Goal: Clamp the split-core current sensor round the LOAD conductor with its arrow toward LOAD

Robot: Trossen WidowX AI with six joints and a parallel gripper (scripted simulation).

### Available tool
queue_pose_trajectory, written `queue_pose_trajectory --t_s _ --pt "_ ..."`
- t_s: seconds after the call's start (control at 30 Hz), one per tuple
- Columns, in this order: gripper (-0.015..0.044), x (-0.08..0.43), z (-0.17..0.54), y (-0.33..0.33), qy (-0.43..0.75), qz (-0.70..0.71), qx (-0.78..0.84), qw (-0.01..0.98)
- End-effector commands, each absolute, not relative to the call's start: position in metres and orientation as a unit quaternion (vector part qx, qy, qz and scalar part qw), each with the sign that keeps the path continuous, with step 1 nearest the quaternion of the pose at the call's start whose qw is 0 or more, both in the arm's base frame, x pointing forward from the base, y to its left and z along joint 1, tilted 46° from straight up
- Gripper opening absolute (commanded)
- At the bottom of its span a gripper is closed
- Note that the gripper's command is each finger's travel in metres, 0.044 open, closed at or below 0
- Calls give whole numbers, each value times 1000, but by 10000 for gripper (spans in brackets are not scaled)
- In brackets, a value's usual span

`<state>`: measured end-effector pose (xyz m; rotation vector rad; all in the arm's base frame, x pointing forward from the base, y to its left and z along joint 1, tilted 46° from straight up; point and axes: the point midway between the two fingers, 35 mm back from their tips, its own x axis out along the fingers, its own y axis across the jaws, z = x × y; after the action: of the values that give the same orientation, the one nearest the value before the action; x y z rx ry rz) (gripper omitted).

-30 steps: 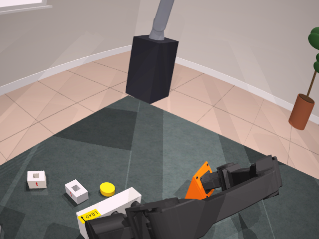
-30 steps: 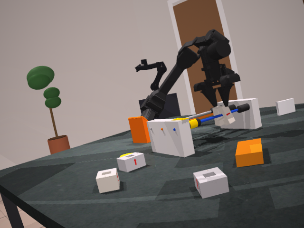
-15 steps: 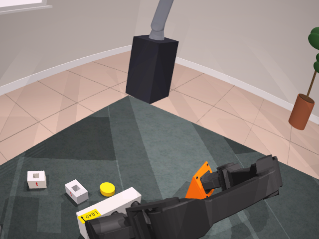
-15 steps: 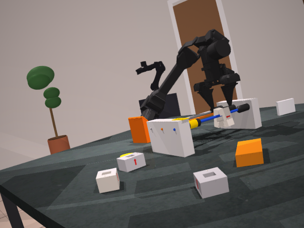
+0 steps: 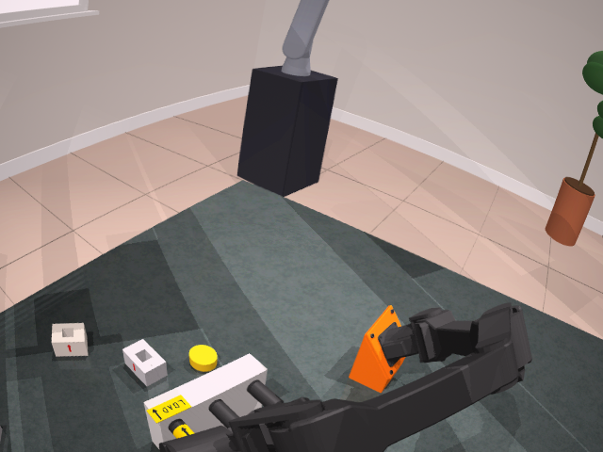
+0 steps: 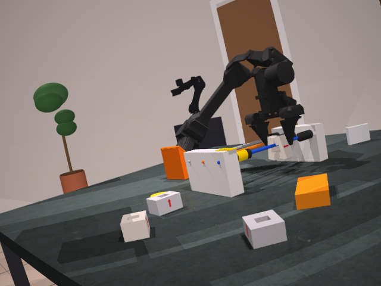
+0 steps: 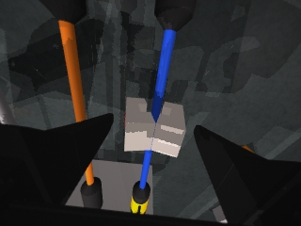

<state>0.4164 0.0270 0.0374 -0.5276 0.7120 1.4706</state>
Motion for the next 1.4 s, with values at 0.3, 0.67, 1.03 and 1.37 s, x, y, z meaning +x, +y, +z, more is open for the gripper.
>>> queue_pose_trajectory --t_s 0.3,0.67,1.03,1.37 --pt "440 415 23 40 316 649 -227 654" --pt "440 414 15 49 315 649 -227 655" --pt "367 416 18 46 314 647 -232 655" --pt "300 416 18 46 314 647 -232 655"
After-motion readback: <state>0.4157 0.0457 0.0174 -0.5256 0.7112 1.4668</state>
